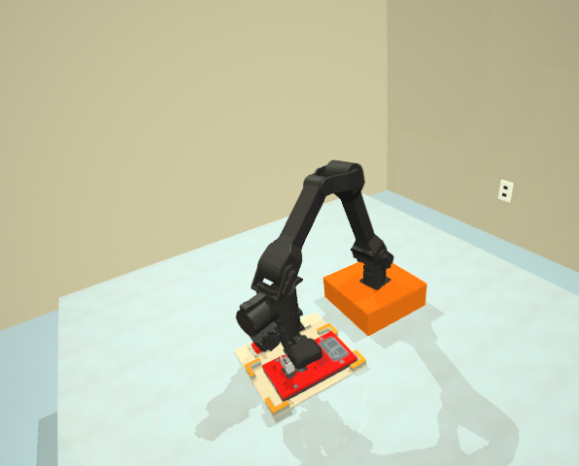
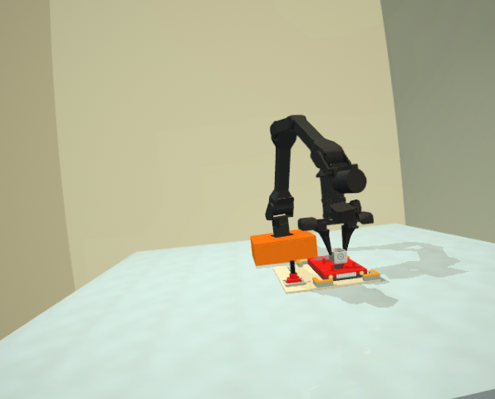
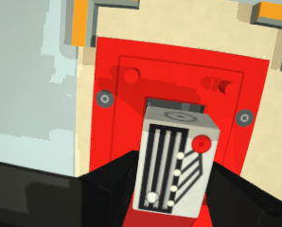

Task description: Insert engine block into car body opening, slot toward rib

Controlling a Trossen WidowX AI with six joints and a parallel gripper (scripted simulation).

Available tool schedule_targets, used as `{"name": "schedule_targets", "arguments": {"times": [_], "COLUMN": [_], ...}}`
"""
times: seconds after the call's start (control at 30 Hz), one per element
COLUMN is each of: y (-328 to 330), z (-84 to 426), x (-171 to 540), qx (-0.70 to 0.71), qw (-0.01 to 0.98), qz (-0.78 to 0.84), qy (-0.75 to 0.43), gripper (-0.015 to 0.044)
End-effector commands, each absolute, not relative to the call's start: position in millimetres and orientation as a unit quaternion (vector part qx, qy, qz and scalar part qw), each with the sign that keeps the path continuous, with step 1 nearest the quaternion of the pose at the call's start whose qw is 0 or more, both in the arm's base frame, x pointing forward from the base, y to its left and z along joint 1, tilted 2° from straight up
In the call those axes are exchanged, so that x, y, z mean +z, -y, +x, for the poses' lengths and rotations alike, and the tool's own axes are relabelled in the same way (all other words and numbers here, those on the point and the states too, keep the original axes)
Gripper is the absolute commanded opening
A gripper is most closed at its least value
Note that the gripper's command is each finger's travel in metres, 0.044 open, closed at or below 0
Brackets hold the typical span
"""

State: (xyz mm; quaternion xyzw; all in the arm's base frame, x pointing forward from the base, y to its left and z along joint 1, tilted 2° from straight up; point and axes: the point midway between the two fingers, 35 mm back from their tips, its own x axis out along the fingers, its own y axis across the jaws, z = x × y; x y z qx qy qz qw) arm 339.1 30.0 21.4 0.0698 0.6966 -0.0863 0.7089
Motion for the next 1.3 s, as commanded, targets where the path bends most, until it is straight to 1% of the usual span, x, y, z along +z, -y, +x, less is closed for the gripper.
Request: {"name": "schedule_targets", "arguments": {"times": [0.0, 1.27], "y": [-30.2, -30.0], "z": [339.1, 339.2], "x": [20.3, 14.8], "qx": [-0.083, -0.087], "qw": [0.709, 0.709], "qz": [0.068, 0.072], "qy": [-0.697, -0.697], "gripper": [0.0159, 0.0159]}}
